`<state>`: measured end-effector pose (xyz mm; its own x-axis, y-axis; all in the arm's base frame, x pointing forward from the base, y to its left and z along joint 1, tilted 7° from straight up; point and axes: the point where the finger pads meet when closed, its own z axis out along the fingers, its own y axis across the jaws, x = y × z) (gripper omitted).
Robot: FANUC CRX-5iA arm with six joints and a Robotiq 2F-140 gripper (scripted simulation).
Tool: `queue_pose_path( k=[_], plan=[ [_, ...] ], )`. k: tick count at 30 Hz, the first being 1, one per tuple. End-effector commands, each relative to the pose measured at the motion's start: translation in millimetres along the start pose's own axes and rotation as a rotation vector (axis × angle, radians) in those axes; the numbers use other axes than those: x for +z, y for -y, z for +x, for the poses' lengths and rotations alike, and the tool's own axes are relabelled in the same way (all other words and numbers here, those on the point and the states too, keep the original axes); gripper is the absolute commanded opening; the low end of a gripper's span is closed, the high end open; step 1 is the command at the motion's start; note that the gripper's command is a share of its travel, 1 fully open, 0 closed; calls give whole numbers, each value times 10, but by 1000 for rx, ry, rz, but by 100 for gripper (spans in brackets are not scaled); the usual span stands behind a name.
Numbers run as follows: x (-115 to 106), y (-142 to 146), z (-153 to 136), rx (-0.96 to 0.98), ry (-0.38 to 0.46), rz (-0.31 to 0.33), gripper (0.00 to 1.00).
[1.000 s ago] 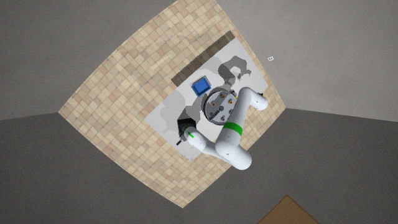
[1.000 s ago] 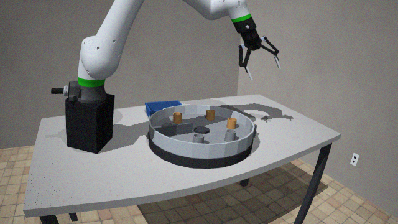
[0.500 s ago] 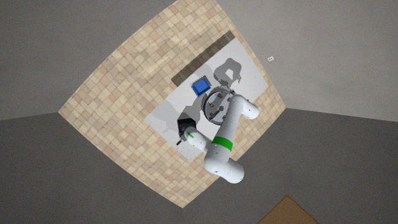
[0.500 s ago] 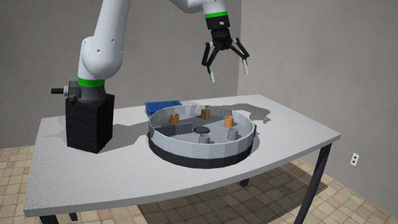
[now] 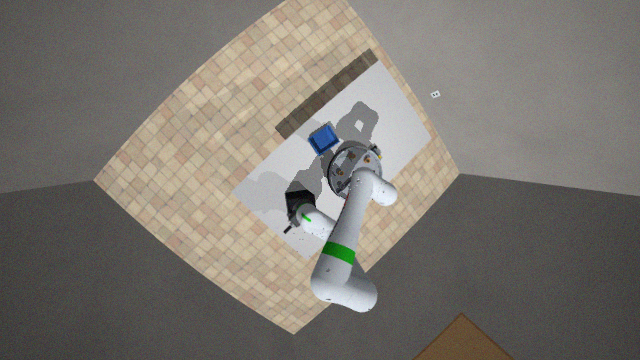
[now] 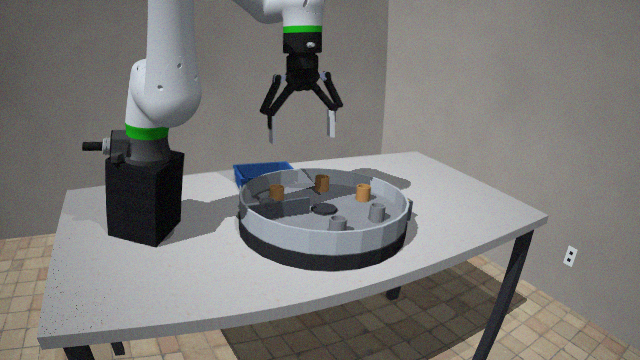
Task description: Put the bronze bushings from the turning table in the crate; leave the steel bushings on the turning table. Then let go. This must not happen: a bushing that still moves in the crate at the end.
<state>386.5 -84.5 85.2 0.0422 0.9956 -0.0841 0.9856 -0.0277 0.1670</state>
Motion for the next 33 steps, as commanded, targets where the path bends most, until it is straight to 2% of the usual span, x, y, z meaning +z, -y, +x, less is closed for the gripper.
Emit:
queue_pose_path(
  k=[1, 4, 22, 23, 33],
  plan=[
    [8, 590, 53, -59, -14, 45, 100],
    [28, 734, 61, -72, -17, 56, 100],
    [29, 738, 61, -73, -18, 56, 100],
    [29, 738, 61, -73, -18, 56, 7],
    [29, 738, 61, -73, -18, 56, 7]
  ],
)
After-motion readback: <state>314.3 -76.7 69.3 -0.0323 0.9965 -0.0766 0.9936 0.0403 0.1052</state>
